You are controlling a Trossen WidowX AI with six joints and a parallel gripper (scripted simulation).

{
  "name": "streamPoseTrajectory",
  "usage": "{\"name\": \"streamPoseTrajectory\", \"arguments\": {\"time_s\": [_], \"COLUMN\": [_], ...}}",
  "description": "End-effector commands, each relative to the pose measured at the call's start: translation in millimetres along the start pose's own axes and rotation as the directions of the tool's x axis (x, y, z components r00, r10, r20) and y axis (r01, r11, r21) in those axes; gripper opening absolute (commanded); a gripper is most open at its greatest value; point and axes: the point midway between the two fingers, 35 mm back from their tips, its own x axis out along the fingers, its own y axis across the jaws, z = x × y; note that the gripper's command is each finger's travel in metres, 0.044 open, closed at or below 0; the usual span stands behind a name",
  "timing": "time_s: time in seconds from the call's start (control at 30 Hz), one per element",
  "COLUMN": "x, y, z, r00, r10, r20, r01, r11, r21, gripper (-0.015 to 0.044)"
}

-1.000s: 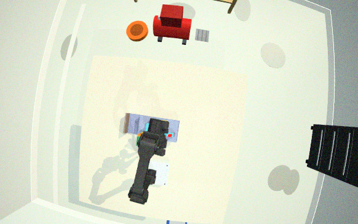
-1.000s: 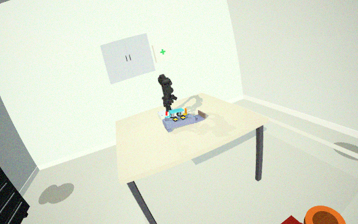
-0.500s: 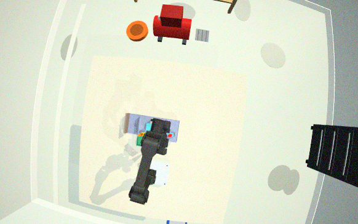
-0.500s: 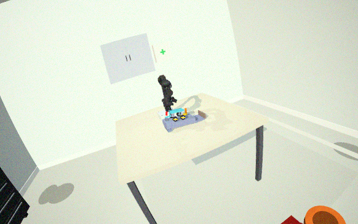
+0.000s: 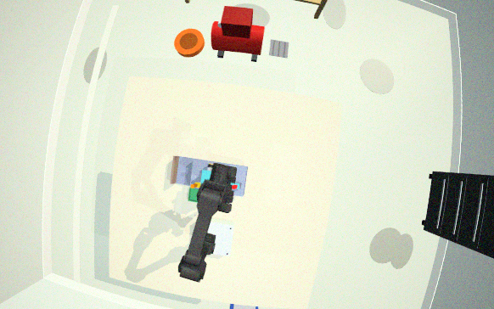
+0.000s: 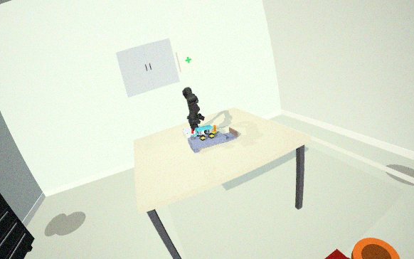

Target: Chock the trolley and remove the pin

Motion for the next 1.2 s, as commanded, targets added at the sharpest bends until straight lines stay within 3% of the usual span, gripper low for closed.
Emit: {"name": "streamPoseTrajectory", "arguments": {"time_s": [0.0, 0.67, 0.83, 1.17], "x": [7, 33, 29, 29], "y": [1, 2, 1, 1], "z": [0, 0, 0, 0], "r00": [1.000, 1.000, 1.000, 1.000], "r10": [0.006, 0.007, 0.002, 0.002], "r20": [-0.003, -0.004, -0.001, -0.001], "r01": [-0.006, -0.007, -0.002, -0.002], "r11": [1.000, 1.000, 1.000, 1.000], "r21": [-0.004, -0.004, 0.000, -0.001], "gripper": [0.0190, 0.0190, 0.0059, 0.0000]}}
